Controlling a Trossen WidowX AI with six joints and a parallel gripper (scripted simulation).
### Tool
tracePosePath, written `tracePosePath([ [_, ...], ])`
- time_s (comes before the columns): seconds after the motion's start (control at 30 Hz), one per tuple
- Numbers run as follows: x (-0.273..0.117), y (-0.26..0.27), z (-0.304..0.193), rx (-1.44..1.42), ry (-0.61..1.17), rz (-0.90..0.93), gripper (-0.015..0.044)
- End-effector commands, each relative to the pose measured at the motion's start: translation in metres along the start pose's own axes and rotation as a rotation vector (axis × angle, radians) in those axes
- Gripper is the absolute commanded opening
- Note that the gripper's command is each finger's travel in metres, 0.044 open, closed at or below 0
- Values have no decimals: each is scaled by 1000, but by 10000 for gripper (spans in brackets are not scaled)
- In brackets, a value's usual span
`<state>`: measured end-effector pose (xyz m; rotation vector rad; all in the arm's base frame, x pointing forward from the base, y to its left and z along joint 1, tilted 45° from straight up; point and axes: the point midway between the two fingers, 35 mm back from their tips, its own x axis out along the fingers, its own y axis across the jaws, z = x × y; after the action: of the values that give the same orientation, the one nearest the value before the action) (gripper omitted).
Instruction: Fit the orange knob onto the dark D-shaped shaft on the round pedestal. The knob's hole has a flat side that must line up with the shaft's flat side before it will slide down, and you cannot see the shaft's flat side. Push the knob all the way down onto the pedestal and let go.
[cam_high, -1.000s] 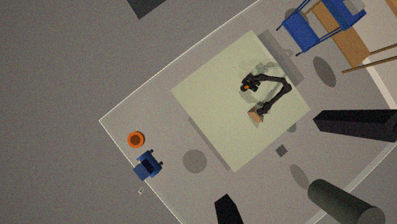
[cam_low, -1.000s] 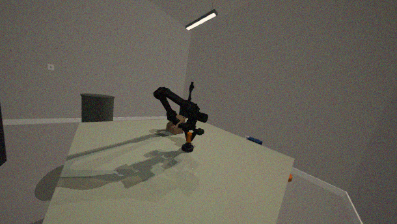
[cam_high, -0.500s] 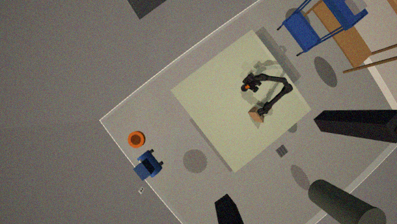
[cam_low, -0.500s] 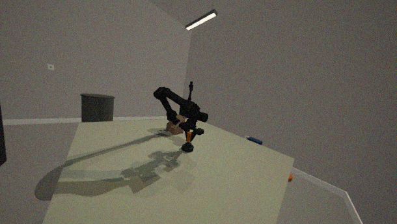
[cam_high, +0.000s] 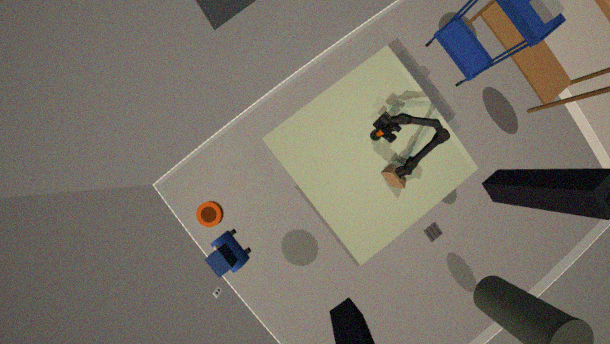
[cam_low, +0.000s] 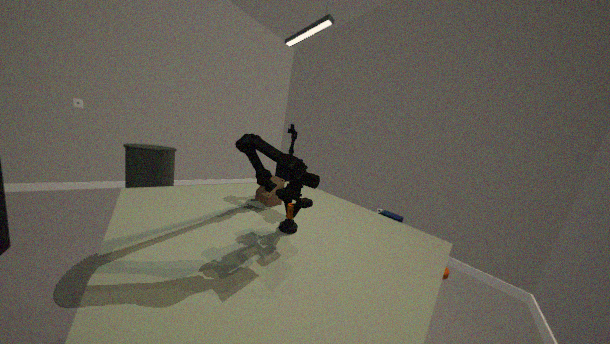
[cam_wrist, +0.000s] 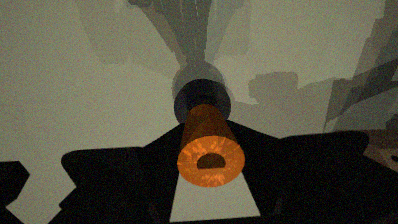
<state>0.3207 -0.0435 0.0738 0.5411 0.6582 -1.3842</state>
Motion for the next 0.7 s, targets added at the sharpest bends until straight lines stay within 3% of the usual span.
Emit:
tracePosePath([
  [0.0, 0, 0, 0, 6, -1, 1, 0],
  [0.5, -4, 0, 2, 6, 0, 1, 0],
  [0.67, -4, 1, 2, 132, 0, 1, 0],
])
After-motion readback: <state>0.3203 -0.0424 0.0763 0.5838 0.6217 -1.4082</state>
